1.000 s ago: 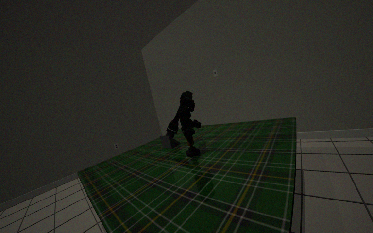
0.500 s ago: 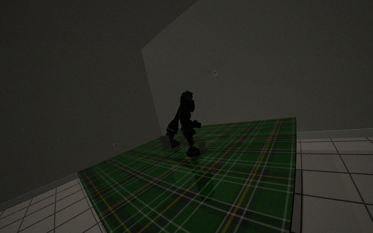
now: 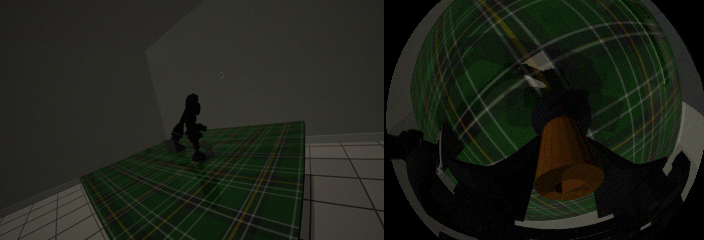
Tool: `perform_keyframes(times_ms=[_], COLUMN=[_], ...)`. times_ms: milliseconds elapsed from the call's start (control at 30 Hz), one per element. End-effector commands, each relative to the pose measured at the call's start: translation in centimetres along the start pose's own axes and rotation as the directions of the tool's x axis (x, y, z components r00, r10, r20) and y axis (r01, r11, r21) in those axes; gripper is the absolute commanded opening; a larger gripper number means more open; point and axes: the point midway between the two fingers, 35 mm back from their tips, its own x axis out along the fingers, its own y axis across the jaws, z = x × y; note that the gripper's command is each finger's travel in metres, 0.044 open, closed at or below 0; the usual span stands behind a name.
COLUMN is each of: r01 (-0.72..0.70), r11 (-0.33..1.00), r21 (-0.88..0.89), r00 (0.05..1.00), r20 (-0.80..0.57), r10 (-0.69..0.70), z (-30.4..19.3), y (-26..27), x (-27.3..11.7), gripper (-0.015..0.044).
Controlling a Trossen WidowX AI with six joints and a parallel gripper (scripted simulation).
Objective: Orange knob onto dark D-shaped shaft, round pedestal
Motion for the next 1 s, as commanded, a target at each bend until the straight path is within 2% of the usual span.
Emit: perform_keyframes(times_ms=[0,867,967], r01=[0.006,0.006,0.006], r11=[0.995,0.995,0.988], r21=[-0.103,-0.103,-0.157], r00=[1.0,1.0,1.0], r20=[0.0,0.0,0.0], r10=[-0.006,-0.006,-0.006], z=[0.02,-0.14,-0.13], y=[-0.33,0.02,0.0], x=[-0.24,-0.19,-0.22], gripper=[0.0,0.0,0.0])
